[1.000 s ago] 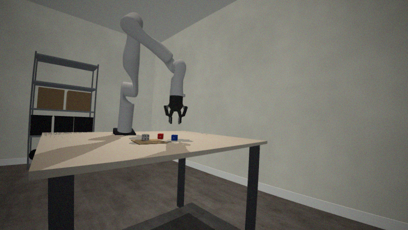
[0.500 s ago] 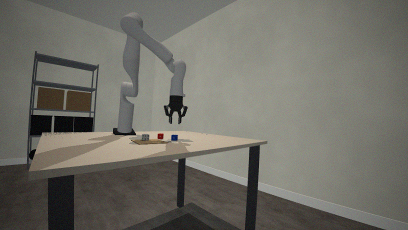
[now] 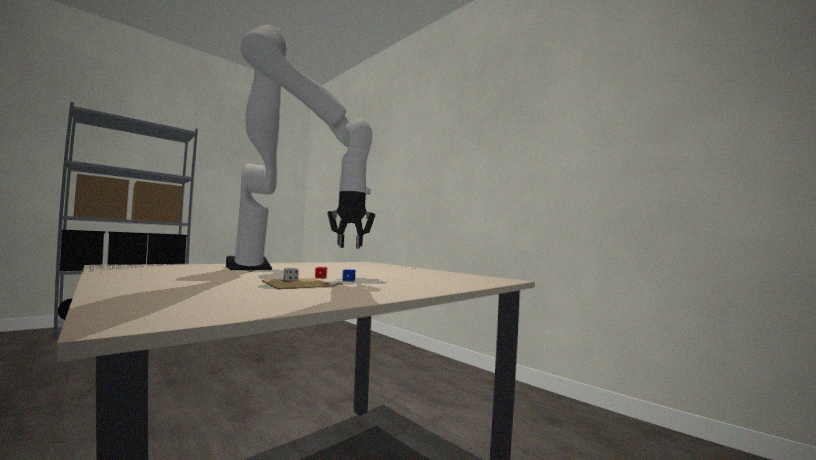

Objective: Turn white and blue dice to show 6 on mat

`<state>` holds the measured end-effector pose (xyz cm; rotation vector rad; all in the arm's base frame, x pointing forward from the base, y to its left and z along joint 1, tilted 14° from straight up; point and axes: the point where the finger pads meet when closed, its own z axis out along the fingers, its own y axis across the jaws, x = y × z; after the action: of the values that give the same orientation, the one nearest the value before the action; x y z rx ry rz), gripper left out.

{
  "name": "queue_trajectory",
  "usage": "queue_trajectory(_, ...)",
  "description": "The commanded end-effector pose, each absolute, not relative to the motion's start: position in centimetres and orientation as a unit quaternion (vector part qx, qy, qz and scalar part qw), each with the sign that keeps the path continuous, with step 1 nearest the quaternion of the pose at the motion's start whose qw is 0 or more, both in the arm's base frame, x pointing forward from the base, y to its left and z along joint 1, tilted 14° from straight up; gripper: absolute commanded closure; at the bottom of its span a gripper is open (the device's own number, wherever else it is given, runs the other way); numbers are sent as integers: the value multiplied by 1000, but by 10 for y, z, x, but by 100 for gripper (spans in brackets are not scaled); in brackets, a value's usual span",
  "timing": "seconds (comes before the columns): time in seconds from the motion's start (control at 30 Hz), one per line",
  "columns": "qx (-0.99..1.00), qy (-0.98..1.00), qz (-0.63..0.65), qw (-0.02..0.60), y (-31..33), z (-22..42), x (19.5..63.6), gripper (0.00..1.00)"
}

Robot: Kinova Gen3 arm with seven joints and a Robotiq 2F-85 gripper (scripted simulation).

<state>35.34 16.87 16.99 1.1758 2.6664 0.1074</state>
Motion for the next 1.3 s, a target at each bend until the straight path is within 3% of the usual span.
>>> queue_trajectory(0.0, 398, 910, 36, 114, 169, 170, 355, 54)
queue_trajectory(1.27, 398, 910, 36, 114, 168, 128, 365, 54)
